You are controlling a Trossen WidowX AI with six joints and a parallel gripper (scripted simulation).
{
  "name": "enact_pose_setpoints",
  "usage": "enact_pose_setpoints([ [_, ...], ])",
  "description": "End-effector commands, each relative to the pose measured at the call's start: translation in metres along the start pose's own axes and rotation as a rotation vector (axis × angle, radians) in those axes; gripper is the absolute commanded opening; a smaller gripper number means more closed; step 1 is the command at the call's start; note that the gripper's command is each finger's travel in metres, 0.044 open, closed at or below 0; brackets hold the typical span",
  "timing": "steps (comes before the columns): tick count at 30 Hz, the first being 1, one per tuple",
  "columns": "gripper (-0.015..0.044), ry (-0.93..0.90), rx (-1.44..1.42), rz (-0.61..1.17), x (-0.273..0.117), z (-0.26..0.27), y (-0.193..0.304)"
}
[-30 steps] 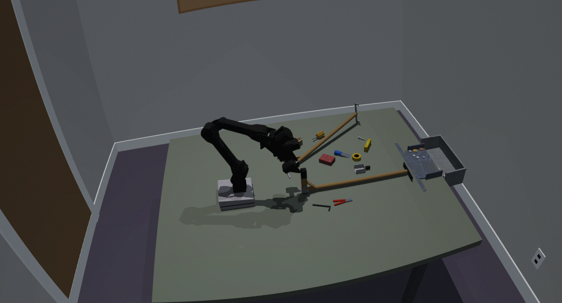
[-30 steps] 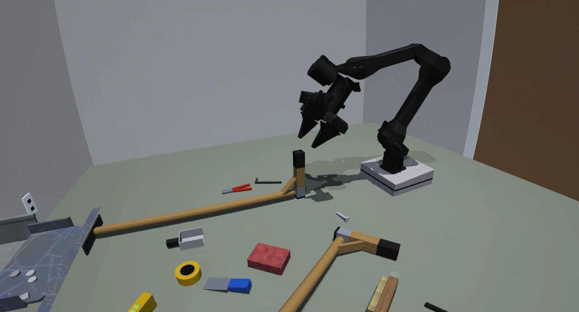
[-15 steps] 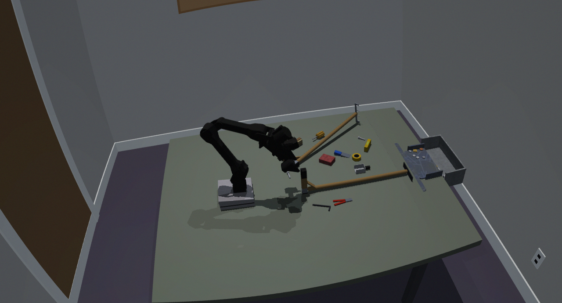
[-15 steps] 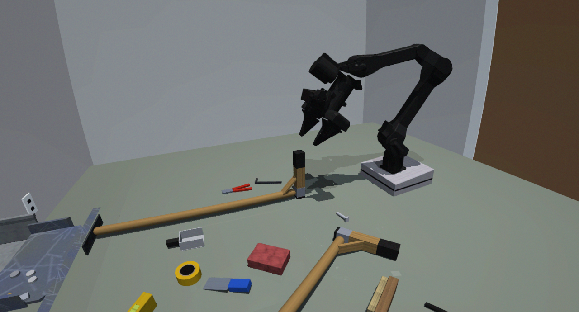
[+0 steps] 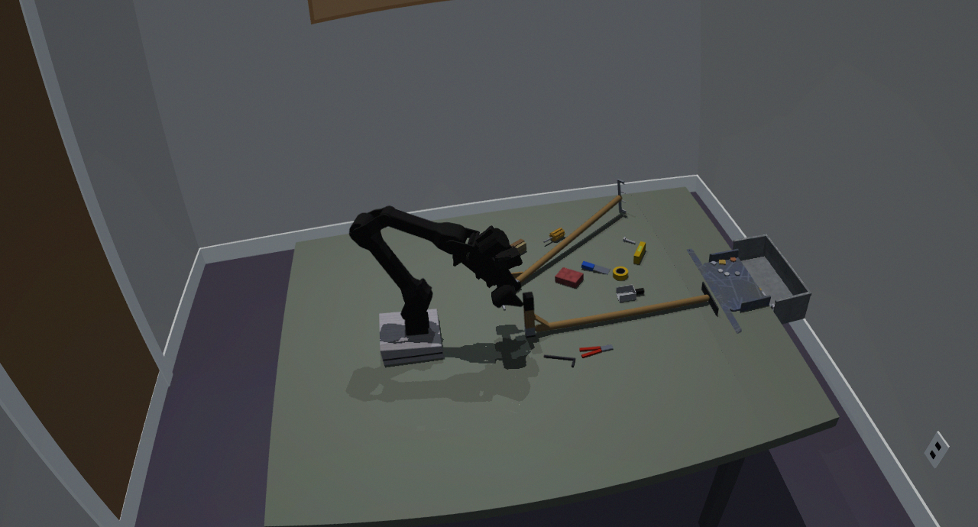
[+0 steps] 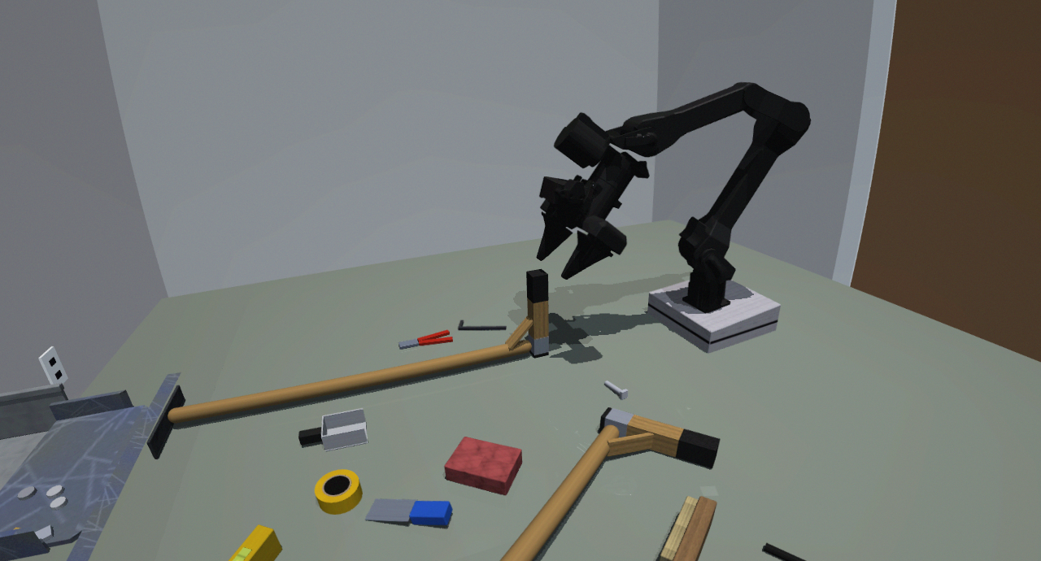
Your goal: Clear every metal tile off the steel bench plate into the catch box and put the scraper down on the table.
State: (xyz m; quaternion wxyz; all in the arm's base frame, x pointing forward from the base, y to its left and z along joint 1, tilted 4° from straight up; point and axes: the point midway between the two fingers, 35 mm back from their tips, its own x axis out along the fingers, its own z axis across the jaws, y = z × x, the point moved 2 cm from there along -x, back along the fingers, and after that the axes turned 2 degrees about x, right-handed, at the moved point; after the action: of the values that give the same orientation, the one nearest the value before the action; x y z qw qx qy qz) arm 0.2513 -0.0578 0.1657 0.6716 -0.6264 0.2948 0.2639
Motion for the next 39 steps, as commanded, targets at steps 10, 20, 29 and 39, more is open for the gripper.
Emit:
enact_pose_setpoints([
  [10,0.0440,0.002,0.005,0.007,0.023,-0.001,0.000],
  [20,0.0440,0.002,0.006,0.006,0.039,-0.002,0.000],
  [29,0.0440,0.002,0.006,0.006,0.053,-0.002,0.001],
  [39,0.0440,0.001,0.006,0.005,0.069,-0.001,0.003],
])
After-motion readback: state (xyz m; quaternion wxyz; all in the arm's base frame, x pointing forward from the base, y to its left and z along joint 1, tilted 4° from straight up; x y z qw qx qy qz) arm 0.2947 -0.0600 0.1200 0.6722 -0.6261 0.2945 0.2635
